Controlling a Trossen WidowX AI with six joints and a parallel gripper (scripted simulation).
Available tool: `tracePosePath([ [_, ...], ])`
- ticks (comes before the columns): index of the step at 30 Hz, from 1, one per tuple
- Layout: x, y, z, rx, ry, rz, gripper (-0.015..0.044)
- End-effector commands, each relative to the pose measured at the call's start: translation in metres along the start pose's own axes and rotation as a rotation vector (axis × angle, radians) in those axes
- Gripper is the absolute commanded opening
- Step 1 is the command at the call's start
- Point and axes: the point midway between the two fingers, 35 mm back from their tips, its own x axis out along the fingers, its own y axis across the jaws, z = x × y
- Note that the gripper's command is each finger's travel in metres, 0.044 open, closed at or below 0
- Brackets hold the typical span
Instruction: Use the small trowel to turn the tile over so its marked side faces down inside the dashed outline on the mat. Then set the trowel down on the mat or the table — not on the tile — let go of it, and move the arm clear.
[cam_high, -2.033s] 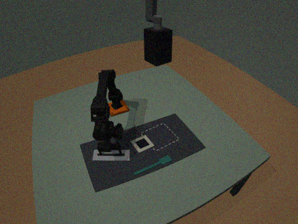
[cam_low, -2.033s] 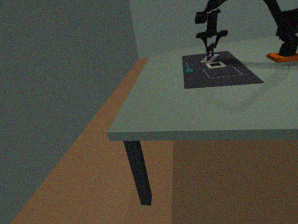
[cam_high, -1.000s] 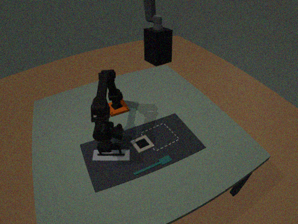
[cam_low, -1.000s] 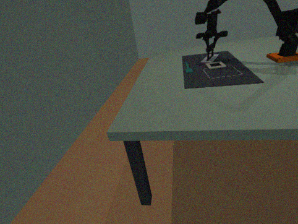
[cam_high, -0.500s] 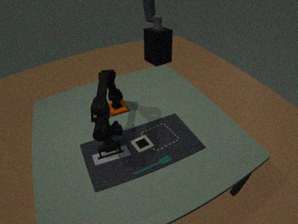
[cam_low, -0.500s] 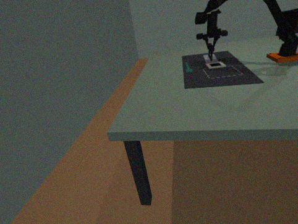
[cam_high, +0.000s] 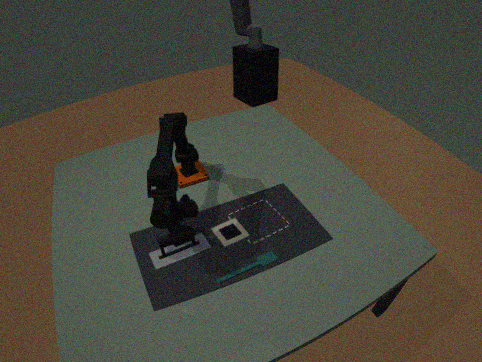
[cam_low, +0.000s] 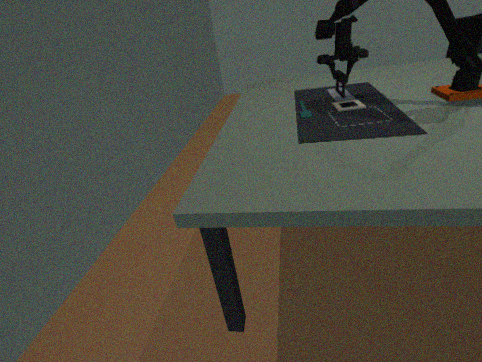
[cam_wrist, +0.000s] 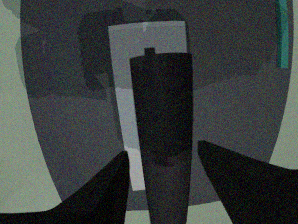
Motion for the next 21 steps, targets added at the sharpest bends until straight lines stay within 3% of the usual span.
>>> tracePosePath([
  [1, 0.000, 0.000, 0.000, -0.007, 0.000, 0.000, 0.0270],
  [16, 0.000, 0.000, 0.000, -0.007, 0.000, 0.000, 0.0270],
  [21, -0.042, 0.003, 0.002, -0.008, 0.000, 0.000, 0.0270],
])
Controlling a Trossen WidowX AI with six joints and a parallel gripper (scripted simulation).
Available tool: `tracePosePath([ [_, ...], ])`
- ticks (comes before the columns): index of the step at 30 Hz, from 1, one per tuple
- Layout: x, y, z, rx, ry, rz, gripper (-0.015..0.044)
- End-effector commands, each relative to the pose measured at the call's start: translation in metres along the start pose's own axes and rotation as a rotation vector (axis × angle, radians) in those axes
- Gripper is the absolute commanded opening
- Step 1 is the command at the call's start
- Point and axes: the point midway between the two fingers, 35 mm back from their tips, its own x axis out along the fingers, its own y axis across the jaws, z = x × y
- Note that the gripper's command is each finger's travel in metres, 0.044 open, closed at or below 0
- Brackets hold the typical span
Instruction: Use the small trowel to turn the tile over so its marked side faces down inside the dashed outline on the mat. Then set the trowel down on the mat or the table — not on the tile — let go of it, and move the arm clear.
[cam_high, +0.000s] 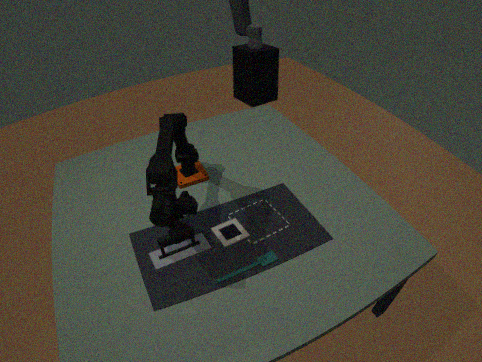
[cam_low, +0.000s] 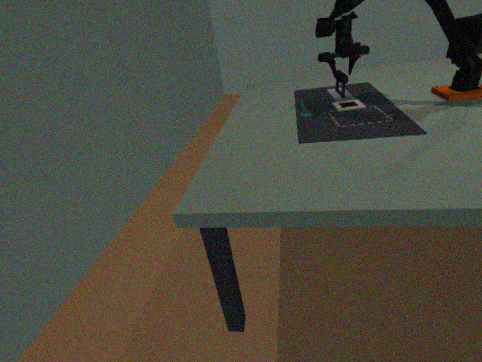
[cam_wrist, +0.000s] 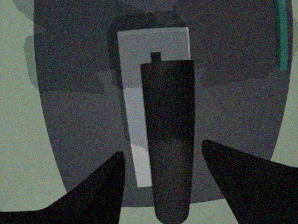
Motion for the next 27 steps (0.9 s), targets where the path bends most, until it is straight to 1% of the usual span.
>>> tracePosePath([
  [1, -0.033, 0.000, 0.000, -0.006, 0.011, -0.020, 0.0270],
  [7, -0.033, 0.000, 0.000, -0.006, 0.011, -0.020, 0.0270],
  [8, -0.033, -0.001, 0.000, 0.000, 0.015, -0.026, 0.0296],
  [10, -0.043, 0.000, 0.000, 0.000, 0.015, -0.026, 0.0300],
  [14, -0.044, 0.000, 0.000, 0.005, 0.015, -0.027, 0.0300],
  [27, -0.038, -0.004, -0.003, 0.411, -0.013, -0.143, 0.0300],
])
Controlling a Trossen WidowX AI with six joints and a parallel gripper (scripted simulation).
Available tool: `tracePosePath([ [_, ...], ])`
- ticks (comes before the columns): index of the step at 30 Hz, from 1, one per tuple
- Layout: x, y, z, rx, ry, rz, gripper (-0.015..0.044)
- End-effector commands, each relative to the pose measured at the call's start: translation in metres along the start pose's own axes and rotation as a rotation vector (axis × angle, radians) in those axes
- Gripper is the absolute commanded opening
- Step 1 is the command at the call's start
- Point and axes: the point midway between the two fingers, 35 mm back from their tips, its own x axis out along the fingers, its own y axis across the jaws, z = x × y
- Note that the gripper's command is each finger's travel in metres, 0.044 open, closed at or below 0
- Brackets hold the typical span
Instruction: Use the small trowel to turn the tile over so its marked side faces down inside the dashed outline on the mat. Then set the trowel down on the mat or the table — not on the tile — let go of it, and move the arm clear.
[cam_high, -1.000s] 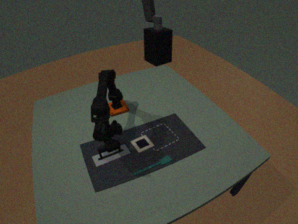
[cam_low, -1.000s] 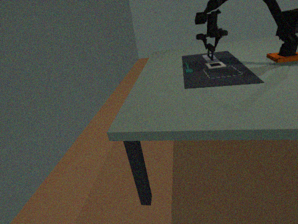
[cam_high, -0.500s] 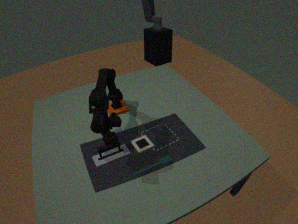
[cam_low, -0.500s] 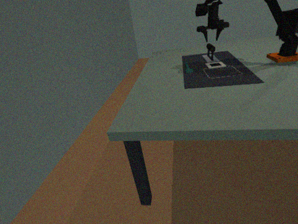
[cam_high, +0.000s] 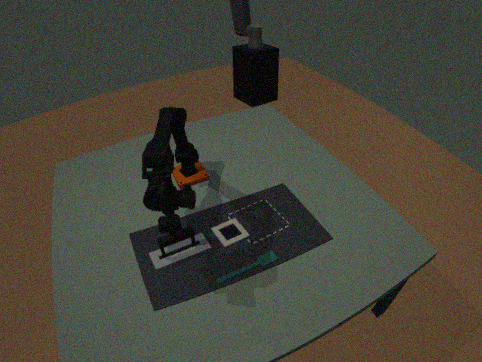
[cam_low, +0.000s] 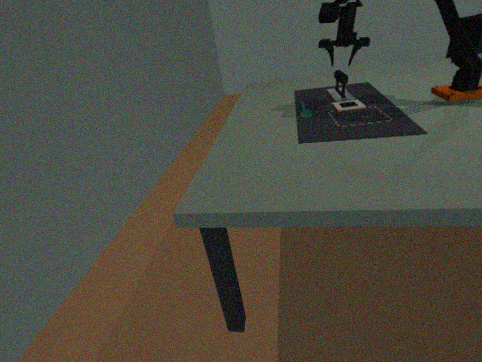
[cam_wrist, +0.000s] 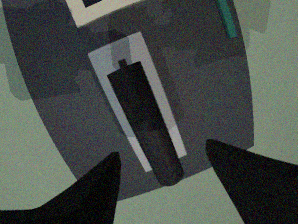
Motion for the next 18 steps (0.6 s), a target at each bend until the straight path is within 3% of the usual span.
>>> tracePosePath([
  [1, 0.0001, -0.0011, 0.0004, 0.147, -0.019, -0.044, 0.0300],
  [18, 0.0093, -0.0005, -0.0038, 0.704, -0.127, -0.161, 0.0300],
])
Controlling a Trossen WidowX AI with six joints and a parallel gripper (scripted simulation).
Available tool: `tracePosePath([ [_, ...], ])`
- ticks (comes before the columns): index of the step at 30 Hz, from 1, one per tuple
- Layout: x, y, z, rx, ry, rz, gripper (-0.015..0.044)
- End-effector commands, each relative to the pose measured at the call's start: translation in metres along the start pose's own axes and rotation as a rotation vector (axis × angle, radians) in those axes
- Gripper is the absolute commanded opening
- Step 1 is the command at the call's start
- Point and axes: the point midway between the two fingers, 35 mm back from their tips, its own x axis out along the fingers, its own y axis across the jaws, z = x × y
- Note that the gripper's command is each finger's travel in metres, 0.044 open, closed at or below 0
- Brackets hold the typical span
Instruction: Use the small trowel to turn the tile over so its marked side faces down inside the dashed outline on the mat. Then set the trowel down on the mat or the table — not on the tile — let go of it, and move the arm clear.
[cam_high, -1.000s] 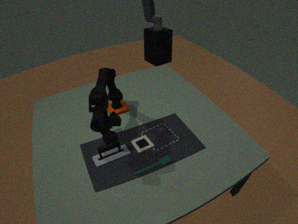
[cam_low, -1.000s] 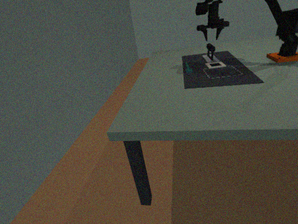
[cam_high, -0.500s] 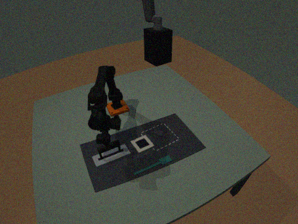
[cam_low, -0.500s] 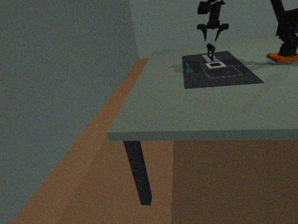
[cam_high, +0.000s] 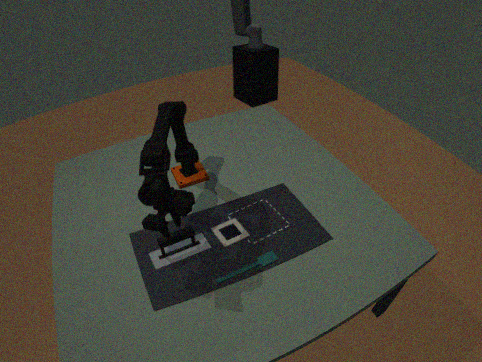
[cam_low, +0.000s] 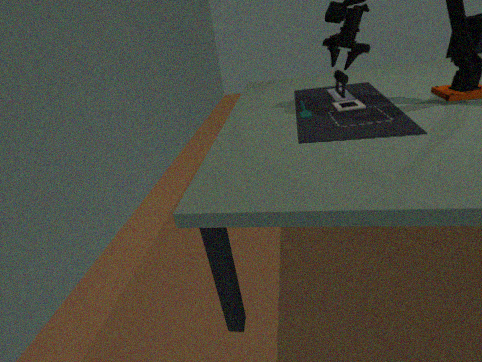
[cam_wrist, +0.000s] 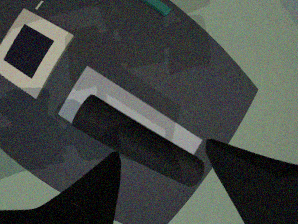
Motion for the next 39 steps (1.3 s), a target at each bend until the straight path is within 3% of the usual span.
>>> tracePosePath([
  [1, 0.000, 0.000, -0.001, 0.146, -0.038, -0.026, 0.0300],
  [23, 0.007, 0.006, -0.008, 0.860, -0.245, -0.083, 0.0300],
  [39, 0.013, 0.025, -0.012, 1.262, -0.395, -0.017, 0.0300],
])
